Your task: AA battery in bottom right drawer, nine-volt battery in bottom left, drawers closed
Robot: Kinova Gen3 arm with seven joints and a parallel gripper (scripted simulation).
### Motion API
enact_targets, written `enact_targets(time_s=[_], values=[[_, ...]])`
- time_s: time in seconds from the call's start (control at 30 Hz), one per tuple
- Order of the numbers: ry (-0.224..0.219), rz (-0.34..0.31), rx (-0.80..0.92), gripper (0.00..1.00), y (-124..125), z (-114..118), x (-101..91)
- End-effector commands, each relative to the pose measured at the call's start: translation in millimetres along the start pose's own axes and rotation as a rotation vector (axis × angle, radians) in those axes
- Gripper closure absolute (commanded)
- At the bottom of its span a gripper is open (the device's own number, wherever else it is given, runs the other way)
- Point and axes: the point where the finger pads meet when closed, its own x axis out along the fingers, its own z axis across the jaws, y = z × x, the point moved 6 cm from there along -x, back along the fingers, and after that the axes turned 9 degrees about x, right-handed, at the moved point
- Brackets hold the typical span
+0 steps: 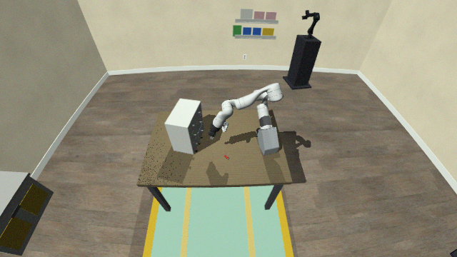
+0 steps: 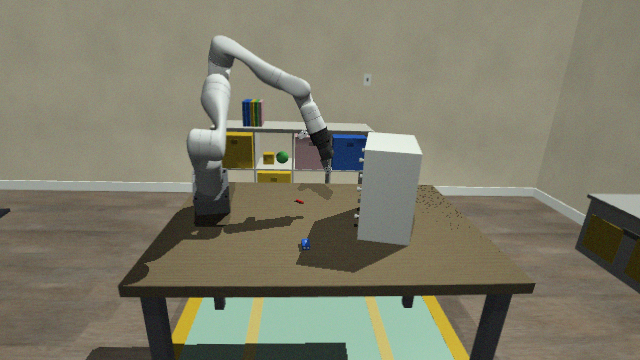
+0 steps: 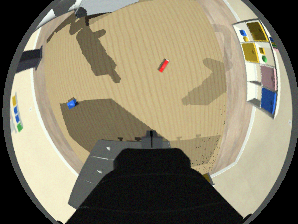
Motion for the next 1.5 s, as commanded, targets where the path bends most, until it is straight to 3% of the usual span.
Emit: enact_targets(time_s=[0.0,0.53,0.93,1.47], values=[[0.005,-0.031,-0.013,1.0,5.3,-2.1,2.3],[-0.03,-0.244,-0.014,1.0,12.6,-3.7,33.8],[-0.048,-0.354,-0.015,1.0,16.3,-4.4,51.1],[-0.061,-0.427,-0.015,1.0,18.4,-4.9,63.0]])
